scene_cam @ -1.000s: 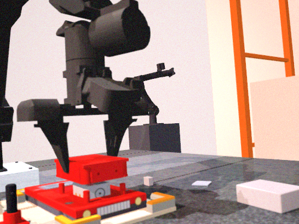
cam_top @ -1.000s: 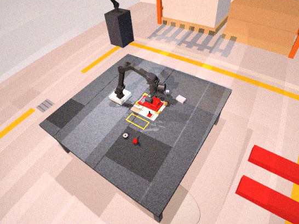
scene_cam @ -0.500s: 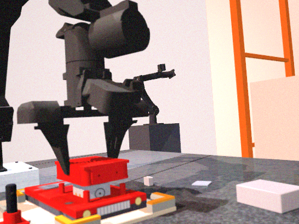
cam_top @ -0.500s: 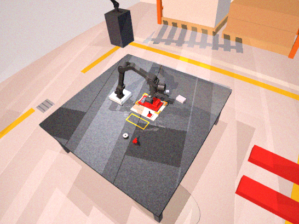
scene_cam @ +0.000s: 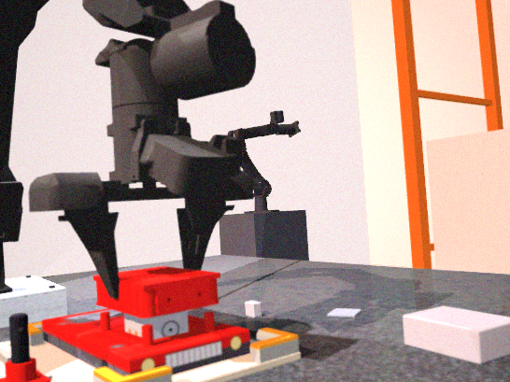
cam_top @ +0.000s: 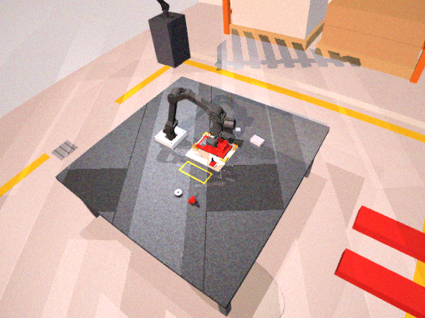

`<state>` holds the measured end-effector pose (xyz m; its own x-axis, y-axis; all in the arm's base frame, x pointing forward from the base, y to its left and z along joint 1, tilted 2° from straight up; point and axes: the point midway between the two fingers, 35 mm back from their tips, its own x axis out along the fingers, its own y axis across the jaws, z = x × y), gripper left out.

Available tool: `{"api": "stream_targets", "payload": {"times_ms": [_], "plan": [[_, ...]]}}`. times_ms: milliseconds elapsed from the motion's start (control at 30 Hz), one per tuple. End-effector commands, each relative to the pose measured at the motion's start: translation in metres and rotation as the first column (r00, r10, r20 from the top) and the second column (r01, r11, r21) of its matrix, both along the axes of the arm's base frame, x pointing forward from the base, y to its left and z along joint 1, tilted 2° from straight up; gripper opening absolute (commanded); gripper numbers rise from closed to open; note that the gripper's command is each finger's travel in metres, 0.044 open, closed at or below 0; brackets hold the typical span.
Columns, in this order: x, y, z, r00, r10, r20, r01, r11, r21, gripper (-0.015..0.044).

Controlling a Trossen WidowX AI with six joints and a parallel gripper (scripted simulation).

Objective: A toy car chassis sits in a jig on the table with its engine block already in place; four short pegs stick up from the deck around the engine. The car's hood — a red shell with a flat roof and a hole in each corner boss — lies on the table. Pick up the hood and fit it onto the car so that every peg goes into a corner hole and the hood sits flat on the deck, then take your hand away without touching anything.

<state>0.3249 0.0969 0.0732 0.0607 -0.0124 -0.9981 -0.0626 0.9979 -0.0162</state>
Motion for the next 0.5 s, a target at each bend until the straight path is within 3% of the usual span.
{"api": "stream_targets", "payload": {"times_ms": [0, 467], "plan": [[0.0004, -0.0004, -0.0009, 1.0, 0.003, 0.002, -0.003, 1.0, -0.004, 0.0], [0.001, -0.0006, -0.0069, 1.0, 0.003, 0.002, -0.003, 1.0, -0.004, 0.0]]}}
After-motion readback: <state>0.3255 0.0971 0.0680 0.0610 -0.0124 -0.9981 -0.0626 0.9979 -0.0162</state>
